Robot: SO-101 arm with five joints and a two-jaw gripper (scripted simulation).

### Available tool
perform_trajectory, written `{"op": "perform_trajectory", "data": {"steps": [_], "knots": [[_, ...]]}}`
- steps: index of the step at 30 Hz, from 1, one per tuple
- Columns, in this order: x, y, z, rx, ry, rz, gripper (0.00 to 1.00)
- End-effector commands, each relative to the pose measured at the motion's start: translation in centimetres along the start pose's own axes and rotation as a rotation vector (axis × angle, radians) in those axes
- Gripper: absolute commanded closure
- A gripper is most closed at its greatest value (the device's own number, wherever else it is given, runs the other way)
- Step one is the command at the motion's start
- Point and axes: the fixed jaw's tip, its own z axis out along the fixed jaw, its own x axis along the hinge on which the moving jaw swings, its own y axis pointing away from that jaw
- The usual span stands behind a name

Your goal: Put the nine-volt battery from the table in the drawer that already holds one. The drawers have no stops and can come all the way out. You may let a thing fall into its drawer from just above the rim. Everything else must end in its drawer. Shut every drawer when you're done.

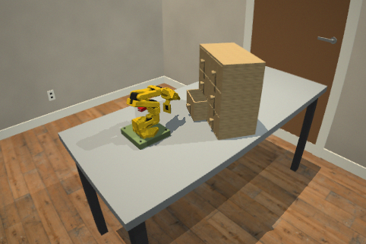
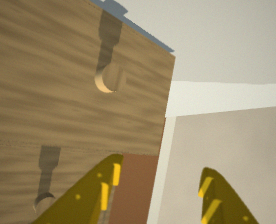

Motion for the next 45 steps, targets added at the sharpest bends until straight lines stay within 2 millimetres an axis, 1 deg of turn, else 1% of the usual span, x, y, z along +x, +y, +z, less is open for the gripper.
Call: {"op": "perform_trajectory", "data": {"steps": [1, 3, 4, 9, 20, 26, 27, 45], "knots": [[-0.4, 0.7, 1.5, -0.026, -0.008, 0.015, 0.79], [-0.4, 0.7, 1.5, -0.026, -0.008, 0.015, 0.79], [-0.1, 0.8, 1.2, -0.031, 0.014, 0.019, 0.79], [-0.6, 1.4, 1.2, -0.055, -0.003, 0.038, 0.79], [-0.6, 1.4, 1.2, -0.055, -0.003, 0.038, 0.79], [-0.8, 1.5, 2.3, -0.056, 0.018, 0.037, 0.79], [-1.3, 1.4, 2.5, -0.055, -0.008, 0.038, 0.79], [-1.3, 1.4, 2.5, -0.055, -0.009, 0.038, 0.79]]}}
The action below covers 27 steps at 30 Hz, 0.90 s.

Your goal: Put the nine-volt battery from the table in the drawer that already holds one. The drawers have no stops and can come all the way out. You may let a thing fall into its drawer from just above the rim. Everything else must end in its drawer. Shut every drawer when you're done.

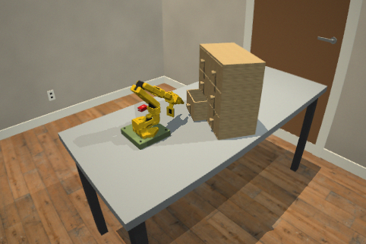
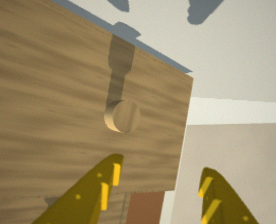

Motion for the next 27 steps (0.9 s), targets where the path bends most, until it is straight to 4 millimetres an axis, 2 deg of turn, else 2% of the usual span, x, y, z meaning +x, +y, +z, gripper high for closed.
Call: {"op": "perform_trajectory", "data": {"steps": [1, 27], "knots": [[-0.14, 0.23, 0.04, -0.008, -0.003, 0.004, 0.79], [-0.3, 0.43, 0.1, -0.016, -0.003, 0.01, 0.79]]}}
